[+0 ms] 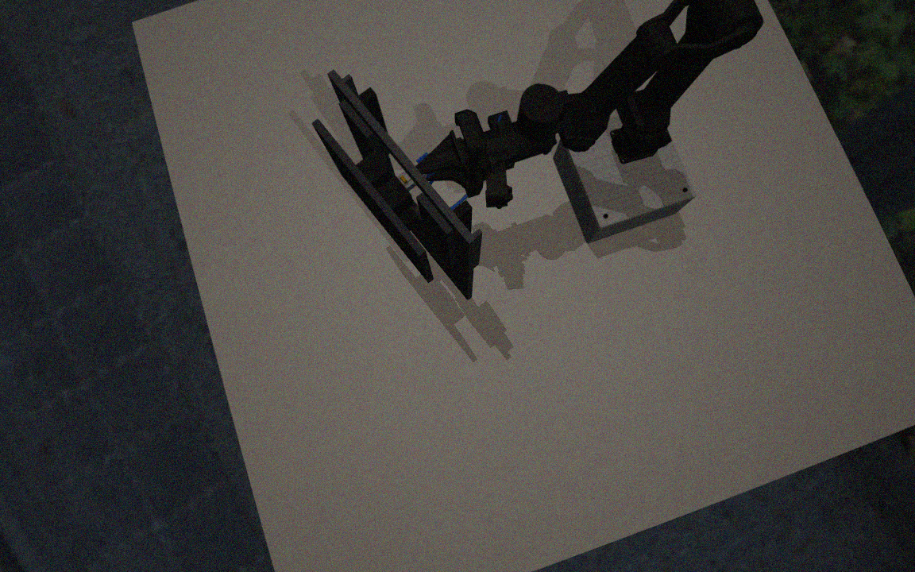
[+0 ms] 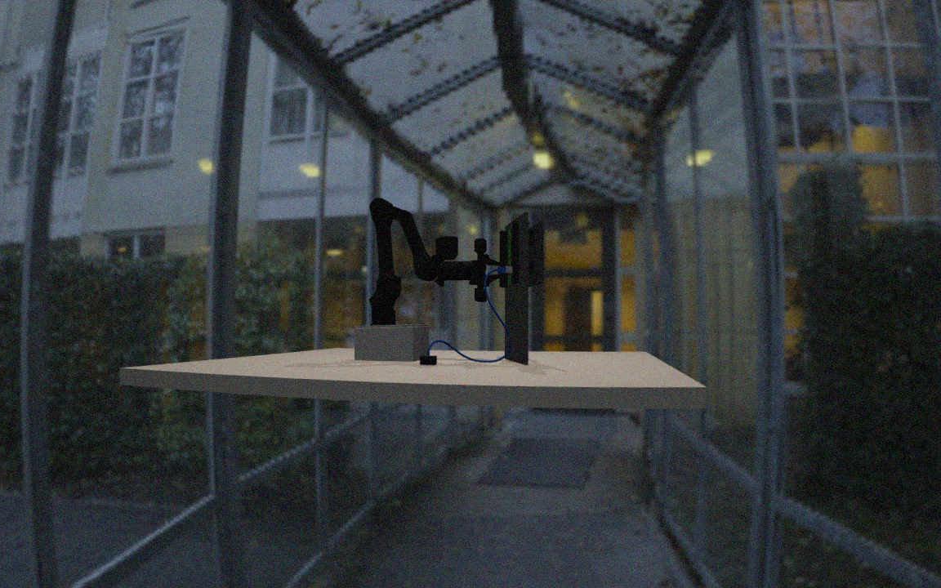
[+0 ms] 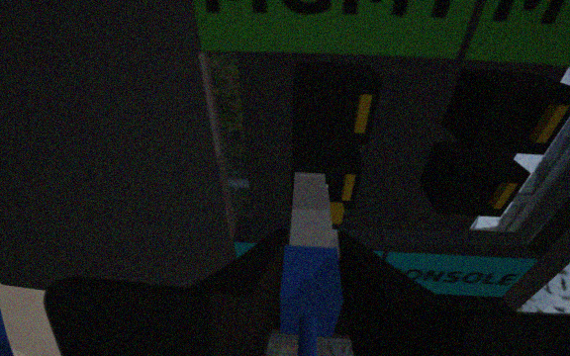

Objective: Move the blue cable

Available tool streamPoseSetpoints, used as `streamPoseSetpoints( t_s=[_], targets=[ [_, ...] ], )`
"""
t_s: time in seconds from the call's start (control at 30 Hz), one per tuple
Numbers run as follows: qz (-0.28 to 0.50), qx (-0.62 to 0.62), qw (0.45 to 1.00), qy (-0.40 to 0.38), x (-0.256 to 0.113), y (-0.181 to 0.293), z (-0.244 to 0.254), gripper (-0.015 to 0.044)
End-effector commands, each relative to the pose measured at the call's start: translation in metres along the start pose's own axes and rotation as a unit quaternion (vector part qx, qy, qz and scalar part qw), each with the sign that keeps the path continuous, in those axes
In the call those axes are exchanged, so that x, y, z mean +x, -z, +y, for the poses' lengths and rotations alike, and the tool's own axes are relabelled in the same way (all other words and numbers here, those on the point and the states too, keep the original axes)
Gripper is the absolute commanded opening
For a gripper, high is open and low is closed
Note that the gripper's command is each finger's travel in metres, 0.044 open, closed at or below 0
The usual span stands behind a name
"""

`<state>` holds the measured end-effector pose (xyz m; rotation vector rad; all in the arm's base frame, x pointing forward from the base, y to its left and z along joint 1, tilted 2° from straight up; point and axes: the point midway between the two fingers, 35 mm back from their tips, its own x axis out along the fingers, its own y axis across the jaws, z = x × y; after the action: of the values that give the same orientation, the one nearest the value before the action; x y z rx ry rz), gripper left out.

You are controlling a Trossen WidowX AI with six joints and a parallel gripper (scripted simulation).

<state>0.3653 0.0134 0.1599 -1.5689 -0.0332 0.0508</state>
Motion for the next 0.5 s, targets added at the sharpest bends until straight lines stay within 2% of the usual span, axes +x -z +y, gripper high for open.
streamPoseSetpoints(
  t_s=[0.0, 0.47],
  targets=[
    [0.000, 0.000, 1.000, 0.002, 0.0001, 0.0000, -0.0011, 0.0000],
    [0.000, 0.000, 1.000, 0.003, 0.0000, -0.0004, -0.0030, 0.0000]
  ],
)
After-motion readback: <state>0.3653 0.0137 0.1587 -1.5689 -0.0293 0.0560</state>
